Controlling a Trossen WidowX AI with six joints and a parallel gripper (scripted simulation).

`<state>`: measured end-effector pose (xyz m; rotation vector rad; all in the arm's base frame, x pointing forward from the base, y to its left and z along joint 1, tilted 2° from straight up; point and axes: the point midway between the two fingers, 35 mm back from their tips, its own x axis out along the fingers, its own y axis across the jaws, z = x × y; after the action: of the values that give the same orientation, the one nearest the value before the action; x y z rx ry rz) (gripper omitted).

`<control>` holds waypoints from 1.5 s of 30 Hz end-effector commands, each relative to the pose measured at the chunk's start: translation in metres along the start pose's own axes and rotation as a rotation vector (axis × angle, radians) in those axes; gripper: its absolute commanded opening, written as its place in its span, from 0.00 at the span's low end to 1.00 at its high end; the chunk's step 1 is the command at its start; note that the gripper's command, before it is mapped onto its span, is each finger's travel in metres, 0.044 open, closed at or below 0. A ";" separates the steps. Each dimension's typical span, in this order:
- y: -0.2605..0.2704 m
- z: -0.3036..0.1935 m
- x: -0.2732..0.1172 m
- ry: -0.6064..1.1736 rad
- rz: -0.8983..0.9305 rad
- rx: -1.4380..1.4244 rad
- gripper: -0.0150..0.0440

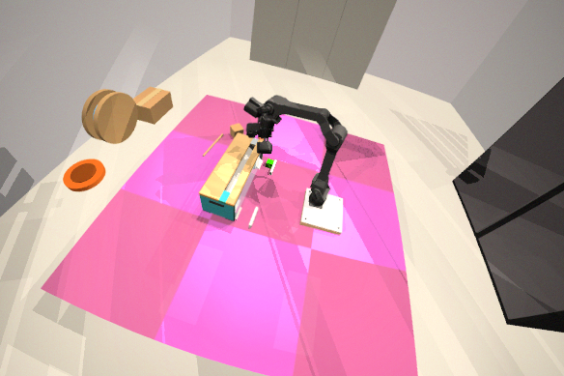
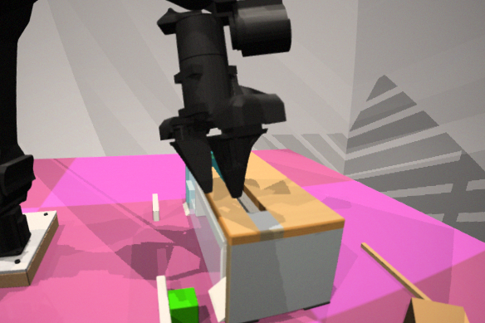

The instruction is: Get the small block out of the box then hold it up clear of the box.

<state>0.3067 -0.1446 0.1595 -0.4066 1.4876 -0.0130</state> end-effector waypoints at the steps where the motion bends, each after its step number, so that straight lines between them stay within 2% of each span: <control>1: -0.004 -0.018 -0.001 -0.061 0.091 0.944 0.74; 23: -0.012 -0.040 -0.003 -0.007 0.323 2.334 0.74; 32: -0.014 -0.048 -0.004 0.093 0.445 2.885 0.74; 41: -0.016 -0.055 -0.006 0.267 0.571 3.416 0.74; 45: -0.016 -0.055 -0.006 0.287 0.581 3.464 0.74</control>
<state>0.2692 -0.1725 0.1651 2.0957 0.3564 -1.5311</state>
